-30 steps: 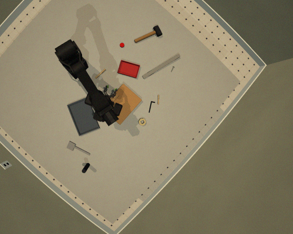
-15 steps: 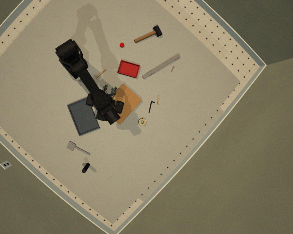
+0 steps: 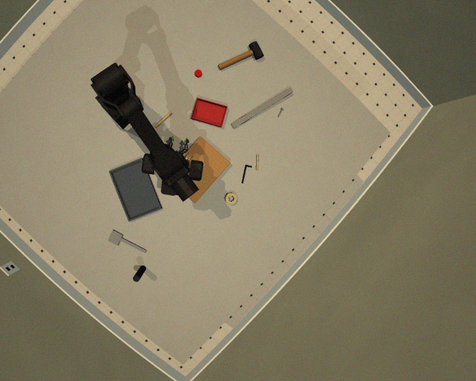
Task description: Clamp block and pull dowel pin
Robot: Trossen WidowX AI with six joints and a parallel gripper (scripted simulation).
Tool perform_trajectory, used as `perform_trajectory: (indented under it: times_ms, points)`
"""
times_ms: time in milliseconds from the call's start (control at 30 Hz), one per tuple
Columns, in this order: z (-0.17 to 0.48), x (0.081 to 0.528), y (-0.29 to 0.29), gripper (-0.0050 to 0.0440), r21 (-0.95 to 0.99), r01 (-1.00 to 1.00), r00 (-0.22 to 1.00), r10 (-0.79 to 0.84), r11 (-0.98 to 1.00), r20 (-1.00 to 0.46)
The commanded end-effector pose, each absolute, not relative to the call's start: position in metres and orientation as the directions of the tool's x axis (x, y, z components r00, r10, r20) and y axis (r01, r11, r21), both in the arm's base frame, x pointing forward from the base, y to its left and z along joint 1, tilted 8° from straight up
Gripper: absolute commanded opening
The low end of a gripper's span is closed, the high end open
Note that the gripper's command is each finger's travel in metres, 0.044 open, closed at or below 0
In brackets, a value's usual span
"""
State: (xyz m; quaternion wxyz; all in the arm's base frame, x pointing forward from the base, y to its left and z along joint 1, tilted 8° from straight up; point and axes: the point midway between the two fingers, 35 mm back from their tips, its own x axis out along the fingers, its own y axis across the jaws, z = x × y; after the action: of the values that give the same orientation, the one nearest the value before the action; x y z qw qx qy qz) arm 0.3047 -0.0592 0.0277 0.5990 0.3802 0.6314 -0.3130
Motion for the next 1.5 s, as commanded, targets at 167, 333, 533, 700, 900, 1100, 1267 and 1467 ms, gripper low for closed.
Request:
perform_trajectory:
  times_ms: [167, 333, 533, 700, 900, 1100, 1267, 1467]
  points:
    - [0.030, 0.308, -0.054, 0.0000, 0.072, 0.822, 0.013, 0.108, 0.565, -0.994]
    - [0.030, 0.309, -0.052, 0.0000, 0.076, 0.798, 0.014, 0.108, 0.598, -0.994]
    - [0.031, 0.310, -0.048, 0.0000, 0.080, 0.767, 0.014, 0.108, 0.637, -0.994]
    - [0.031, 0.310, -0.046, 0.0000, 0.082, 0.750, 0.014, 0.108, 0.656, -0.994]
    - [0.031, 0.311, -0.043, 0.0000, 0.085, 0.716, 0.014, 0.108, 0.693, -0.994]
    - [0.032, 0.312, -0.040, 0.0000, 0.089, 0.681, 0.014, 0.108, 0.727, -0.994]
    - [0.032, 0.313, -0.038, 0.0000, 0.090, 0.662, 0.014, 0.108, 0.744, -0.994]
    - [0.032, 0.313, -0.034, 0.0000, 0.093, 0.624, 0.014, 0.108, 0.776, -0.994]
